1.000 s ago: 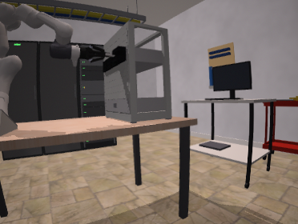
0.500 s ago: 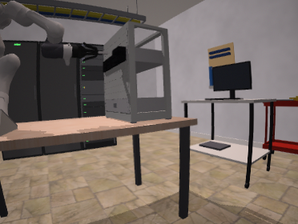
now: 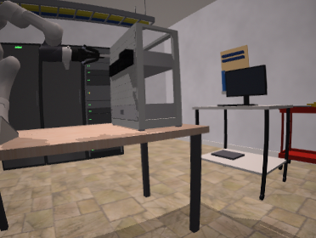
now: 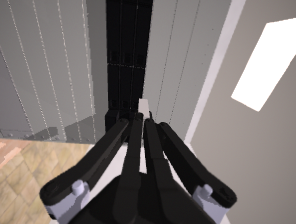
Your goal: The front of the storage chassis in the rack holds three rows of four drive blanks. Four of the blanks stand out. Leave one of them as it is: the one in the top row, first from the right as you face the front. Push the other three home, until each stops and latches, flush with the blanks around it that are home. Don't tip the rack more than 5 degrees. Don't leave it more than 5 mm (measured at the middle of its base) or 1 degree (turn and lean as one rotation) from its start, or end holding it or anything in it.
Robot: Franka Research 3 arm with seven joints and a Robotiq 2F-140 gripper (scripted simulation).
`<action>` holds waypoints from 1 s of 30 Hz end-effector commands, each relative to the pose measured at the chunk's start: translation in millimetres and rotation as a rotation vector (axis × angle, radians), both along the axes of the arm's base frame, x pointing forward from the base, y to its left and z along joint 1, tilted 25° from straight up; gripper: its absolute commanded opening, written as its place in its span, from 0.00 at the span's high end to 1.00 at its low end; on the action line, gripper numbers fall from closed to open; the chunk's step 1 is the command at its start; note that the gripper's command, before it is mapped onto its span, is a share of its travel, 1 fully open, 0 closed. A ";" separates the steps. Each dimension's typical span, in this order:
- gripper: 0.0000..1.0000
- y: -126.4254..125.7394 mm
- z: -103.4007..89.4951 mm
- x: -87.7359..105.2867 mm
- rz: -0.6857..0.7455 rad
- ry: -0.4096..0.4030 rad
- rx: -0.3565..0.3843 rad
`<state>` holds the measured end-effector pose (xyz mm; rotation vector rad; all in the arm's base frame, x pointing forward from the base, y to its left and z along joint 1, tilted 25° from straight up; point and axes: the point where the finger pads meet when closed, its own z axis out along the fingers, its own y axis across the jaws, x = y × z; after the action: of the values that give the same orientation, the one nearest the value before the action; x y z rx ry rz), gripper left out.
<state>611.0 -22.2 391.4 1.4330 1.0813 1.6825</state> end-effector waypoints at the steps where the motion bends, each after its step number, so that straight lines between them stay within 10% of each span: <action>1: 1.00 -3.1 -6.6 -0.5 0.001 0.000 -0.016; 30: 1.00 -65.6 -108.0 7.0 0.001 0.001 -0.016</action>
<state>615.8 -88.5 279.9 1.4392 1.1006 1.6501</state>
